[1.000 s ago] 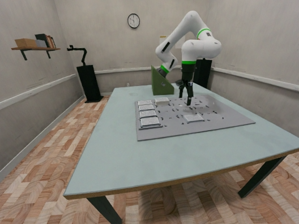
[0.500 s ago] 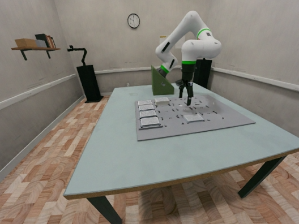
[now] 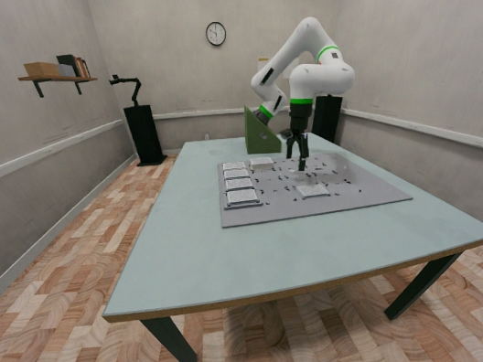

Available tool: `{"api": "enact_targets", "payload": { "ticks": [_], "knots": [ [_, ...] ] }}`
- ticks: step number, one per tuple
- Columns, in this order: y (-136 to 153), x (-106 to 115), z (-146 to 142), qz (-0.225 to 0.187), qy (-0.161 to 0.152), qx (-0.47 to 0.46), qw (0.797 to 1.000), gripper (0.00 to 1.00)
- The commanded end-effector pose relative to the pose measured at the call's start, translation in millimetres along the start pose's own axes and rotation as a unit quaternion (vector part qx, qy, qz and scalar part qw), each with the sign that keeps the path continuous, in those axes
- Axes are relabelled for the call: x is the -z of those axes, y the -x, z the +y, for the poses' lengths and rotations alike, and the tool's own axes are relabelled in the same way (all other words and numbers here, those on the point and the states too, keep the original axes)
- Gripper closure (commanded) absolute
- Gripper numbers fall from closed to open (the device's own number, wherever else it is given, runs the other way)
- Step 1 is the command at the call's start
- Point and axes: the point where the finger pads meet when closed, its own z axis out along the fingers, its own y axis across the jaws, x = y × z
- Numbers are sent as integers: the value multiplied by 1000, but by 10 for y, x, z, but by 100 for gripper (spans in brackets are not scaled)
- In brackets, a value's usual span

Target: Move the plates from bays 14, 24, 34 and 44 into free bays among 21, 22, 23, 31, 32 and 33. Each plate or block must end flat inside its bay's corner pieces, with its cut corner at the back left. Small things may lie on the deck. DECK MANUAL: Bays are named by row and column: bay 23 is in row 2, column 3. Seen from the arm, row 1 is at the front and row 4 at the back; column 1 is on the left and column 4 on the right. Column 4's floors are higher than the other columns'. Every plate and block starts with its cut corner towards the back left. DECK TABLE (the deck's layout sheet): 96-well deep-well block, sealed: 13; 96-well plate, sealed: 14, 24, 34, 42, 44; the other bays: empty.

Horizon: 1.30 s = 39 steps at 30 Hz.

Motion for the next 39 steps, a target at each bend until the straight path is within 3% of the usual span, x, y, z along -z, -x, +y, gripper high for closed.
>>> {"api": "enact_targets", "payload": {
  "ticks": [1, 39],
  "knots": [
    [-85, 12, -8, 0, -1, 0, 1000, 0],
    [-1406, 13, -8, 1, -1, 0, 1000, 0]
  ]
}}
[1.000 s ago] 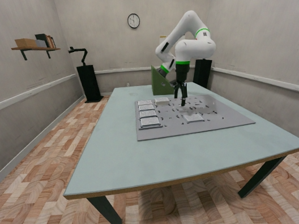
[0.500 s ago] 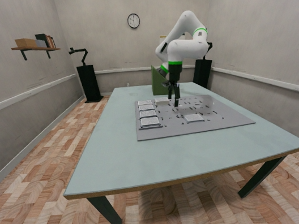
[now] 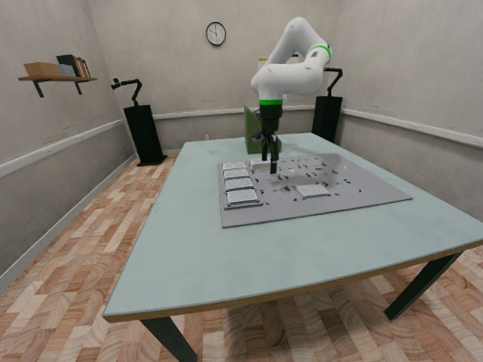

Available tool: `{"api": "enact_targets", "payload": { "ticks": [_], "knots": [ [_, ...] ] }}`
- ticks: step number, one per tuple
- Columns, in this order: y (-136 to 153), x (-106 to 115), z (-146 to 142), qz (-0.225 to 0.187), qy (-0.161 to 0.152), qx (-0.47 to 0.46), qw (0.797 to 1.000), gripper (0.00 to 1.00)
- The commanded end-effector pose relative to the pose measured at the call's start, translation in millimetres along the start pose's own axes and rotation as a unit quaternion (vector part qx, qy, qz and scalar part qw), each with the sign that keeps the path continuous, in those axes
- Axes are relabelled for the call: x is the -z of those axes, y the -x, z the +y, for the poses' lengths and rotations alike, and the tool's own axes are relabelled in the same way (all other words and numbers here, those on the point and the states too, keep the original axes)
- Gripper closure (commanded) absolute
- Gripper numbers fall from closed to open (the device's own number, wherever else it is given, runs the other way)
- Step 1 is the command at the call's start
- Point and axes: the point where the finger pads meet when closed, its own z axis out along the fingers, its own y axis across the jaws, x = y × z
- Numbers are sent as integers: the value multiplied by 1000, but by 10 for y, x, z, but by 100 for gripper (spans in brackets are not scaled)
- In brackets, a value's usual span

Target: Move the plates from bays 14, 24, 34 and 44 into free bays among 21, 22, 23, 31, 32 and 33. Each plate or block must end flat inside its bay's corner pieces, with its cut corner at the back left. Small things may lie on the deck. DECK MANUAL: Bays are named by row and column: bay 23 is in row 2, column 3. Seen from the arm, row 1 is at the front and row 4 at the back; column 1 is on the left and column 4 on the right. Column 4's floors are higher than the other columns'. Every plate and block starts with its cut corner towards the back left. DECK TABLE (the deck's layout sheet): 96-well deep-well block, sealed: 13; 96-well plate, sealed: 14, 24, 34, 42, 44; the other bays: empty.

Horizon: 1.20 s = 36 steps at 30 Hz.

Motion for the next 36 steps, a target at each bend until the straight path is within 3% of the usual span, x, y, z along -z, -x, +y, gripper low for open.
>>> {"api": "enact_targets", "payload": {
  "ticks": [1, 36],
  "knots": [
    [-122, 12, -6, 1, -1, 0, 1000, 0],
    [-161, 13, -7, 1, -1, 0, 1000, 0]
  ]
}}
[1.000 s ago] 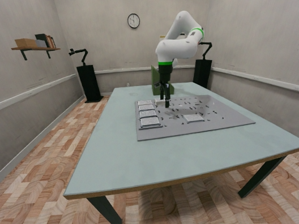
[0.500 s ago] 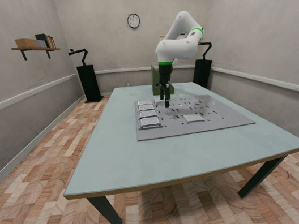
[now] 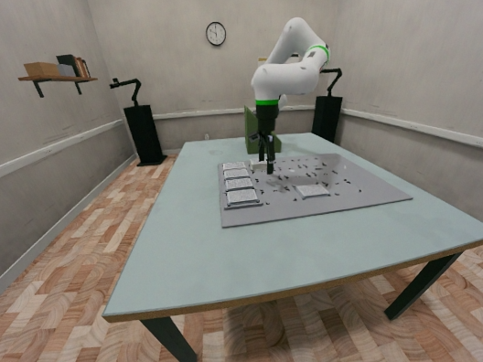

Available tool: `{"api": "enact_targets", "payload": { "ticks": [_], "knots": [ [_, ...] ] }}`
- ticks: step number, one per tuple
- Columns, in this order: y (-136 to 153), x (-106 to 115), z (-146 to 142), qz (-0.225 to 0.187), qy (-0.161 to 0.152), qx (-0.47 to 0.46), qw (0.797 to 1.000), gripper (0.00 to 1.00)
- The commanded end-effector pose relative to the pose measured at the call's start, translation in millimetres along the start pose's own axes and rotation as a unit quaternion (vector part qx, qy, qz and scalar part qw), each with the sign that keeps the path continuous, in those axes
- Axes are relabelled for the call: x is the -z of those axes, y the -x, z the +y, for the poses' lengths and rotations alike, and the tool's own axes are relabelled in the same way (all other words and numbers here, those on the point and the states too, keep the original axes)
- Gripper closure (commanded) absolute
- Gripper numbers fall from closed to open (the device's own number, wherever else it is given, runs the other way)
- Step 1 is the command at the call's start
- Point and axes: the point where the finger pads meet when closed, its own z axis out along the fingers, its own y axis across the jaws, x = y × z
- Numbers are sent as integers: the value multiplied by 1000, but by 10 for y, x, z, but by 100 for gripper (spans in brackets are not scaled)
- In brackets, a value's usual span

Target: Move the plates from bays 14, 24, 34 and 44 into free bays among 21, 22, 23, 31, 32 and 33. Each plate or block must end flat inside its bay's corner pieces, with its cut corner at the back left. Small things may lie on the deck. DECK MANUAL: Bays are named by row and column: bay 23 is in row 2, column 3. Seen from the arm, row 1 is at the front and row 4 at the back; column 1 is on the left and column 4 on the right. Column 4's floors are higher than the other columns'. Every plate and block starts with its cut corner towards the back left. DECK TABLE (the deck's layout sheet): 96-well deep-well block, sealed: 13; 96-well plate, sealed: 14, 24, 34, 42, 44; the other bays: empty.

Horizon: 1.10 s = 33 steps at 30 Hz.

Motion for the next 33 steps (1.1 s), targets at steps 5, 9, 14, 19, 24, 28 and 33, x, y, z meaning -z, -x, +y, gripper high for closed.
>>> {"api": "enact_targets", "payload": {
  "ticks": [5, 9, 14, 19, 24, 28, 33],
  "knots": [
    [-4, 13, -6, 1, -1, 0, 1000, 0],
    [-4, 13, -6, 1, -1, 0, 1000, 0],
    [-44, 16, -5, 1, -1, 0, 1000, 0],
    [-244, 34, -6, 1, -1, 0, 1000, 0],
    [-443, 52, -6, 1, -1, 0, 1000, 0],
    [-562, 63, -6, 1, -1, 0, 1000, 0],
    [-722, 78, -6, 1, -1, 0, 1000, 0]
  ]
}}
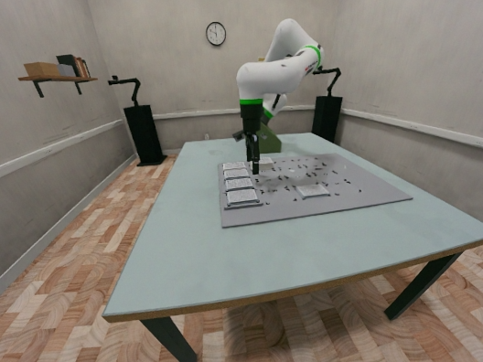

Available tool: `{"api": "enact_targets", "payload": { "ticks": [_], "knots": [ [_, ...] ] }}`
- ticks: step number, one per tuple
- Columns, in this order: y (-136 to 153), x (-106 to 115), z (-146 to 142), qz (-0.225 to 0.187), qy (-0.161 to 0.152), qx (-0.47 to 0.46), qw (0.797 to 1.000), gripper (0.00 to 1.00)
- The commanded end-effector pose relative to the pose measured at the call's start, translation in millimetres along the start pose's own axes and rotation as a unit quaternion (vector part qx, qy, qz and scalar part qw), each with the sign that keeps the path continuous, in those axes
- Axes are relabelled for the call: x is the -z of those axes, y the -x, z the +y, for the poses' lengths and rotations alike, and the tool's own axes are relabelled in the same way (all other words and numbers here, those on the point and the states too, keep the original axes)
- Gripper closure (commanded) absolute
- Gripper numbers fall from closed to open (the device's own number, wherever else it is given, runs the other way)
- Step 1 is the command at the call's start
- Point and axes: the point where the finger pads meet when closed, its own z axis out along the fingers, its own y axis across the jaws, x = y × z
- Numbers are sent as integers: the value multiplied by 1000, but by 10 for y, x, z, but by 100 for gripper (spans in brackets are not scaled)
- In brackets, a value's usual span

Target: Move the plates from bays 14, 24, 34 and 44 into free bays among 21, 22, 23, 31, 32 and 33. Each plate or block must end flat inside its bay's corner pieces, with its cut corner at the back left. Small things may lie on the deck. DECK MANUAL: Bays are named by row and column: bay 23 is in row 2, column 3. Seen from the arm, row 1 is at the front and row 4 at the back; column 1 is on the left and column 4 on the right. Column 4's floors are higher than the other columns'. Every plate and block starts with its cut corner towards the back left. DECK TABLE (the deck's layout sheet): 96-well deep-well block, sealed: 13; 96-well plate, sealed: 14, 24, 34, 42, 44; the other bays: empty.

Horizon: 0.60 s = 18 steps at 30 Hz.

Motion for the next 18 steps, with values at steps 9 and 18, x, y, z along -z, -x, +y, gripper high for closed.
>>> {"api": "enact_targets", "payload": {
  "ticks": [9, 18],
  "knots": [
    [-446, 54, -7, 1, -1, 0, 1000, 0],
    [-725, 79, -7, 1, -1, 0, 1000, 0]
  ]
}}
